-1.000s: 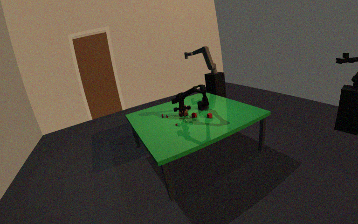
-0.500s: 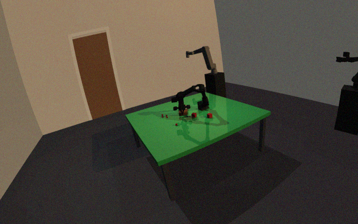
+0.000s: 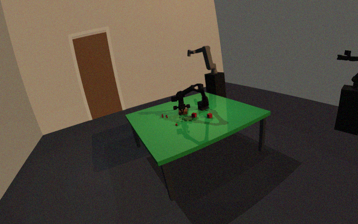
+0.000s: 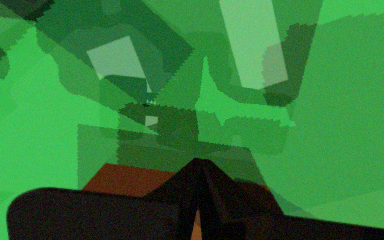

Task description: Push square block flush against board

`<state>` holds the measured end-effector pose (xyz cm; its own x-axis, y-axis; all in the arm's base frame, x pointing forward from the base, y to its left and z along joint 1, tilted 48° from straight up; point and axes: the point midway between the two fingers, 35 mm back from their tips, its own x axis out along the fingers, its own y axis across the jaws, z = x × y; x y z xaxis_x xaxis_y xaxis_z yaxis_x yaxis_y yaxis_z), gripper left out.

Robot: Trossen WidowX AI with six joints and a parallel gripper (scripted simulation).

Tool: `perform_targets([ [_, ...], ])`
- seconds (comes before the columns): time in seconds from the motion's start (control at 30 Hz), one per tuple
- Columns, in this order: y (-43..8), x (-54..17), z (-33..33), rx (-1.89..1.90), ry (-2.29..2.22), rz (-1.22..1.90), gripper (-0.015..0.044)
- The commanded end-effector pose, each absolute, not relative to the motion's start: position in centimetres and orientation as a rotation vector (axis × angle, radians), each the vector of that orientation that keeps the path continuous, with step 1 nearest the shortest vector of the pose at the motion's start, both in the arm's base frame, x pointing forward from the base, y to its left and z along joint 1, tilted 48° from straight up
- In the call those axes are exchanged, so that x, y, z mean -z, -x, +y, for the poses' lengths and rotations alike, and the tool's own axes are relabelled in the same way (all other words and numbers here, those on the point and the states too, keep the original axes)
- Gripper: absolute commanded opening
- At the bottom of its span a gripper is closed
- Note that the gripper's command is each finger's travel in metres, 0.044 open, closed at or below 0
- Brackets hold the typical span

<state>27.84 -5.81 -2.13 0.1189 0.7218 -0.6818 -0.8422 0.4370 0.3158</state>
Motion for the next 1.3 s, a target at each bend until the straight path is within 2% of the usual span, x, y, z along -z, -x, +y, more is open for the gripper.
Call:
perform_targets([
  [0.0, -27.5, 2.5, -5.5, -1.163, 0.159, 0.903, 0.0000],
  [1.1, -30.5, -0.6, -2.8, -1.169, 0.153, 0.894, 0.0000],
  [1.27, -29.6, -3.8, -6.9, -1.169, 0.154, 0.897, 0.0000],
])
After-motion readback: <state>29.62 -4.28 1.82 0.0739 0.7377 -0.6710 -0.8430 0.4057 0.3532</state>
